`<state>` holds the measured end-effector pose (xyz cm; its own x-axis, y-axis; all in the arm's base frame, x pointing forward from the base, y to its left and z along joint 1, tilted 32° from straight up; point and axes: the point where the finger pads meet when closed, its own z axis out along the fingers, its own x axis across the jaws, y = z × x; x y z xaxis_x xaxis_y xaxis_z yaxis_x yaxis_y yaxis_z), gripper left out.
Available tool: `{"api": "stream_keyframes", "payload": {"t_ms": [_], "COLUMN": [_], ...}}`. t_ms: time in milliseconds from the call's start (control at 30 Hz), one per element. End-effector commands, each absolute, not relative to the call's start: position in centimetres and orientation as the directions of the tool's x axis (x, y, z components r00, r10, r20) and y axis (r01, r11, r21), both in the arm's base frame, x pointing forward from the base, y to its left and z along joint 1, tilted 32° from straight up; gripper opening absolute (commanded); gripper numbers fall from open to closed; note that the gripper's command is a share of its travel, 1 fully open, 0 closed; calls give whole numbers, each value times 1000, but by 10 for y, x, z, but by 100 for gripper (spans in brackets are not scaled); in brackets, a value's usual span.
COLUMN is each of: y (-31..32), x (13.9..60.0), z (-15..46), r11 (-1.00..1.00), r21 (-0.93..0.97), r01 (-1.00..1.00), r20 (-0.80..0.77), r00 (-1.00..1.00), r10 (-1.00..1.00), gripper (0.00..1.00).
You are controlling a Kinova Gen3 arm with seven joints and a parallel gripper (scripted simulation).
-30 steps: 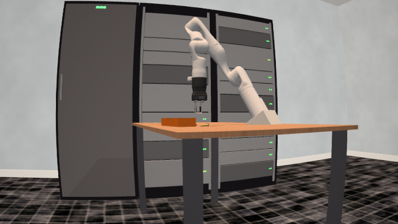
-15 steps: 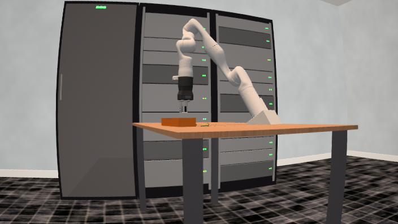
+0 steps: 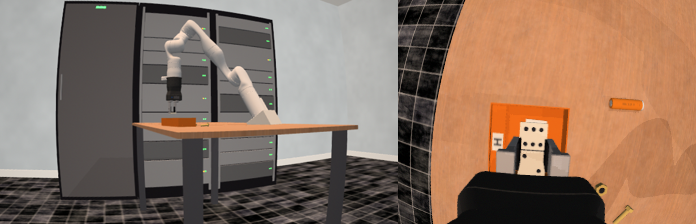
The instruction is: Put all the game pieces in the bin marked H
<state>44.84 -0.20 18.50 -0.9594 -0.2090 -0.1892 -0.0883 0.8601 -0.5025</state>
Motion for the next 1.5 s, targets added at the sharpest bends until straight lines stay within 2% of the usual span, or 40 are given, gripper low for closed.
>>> {"api": "stream_keyframes", "payload": {"t_ms": [0,1467], "y": [-2,-19], "x": [448,456], "z": [184,152], "r11": [860,860], "r21": [-502,-502], "r01": [-88,-88], "r20": [-188,-188], "r00": [-960,-960], "r10": [-209,-209], "gripper": [49,49]}}
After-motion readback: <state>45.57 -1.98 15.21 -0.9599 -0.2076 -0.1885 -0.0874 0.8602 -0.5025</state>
